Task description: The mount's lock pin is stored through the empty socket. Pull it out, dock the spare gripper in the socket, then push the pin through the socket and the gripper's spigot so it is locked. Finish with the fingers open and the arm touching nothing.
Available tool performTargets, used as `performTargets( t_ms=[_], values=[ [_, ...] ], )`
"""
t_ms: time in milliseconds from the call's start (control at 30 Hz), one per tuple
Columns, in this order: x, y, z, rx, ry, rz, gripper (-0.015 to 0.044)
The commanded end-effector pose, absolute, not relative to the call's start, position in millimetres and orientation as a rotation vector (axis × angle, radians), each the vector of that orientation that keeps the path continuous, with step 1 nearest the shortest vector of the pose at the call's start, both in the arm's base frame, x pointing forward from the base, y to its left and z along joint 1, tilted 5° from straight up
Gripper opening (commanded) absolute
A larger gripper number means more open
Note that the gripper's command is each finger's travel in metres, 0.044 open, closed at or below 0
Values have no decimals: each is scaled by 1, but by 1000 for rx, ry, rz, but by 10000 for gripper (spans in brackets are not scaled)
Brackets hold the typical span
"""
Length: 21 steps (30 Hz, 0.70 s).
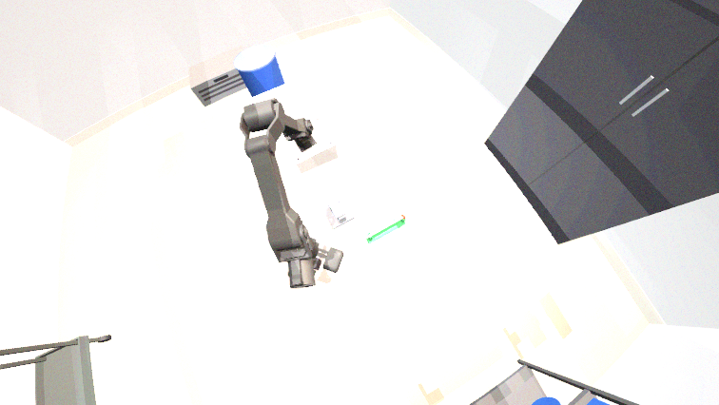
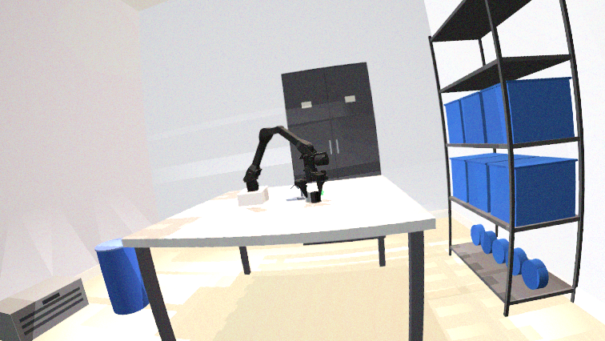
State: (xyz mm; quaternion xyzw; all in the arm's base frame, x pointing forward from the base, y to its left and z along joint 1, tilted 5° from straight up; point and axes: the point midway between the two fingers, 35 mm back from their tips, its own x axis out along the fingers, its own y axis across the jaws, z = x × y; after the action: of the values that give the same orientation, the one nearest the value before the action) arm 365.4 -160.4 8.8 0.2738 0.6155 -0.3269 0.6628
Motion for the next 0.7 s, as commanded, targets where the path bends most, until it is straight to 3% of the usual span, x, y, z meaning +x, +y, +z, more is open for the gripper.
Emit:
performTargets(
  t_ms=[0,433,667],
  values=[
    [363,-161,0,613,1403,-742,440],
    [361,-161,-14,612,1403,-742,440],
    [361,-161,-14,612,1403,-742,256]
  ],
)
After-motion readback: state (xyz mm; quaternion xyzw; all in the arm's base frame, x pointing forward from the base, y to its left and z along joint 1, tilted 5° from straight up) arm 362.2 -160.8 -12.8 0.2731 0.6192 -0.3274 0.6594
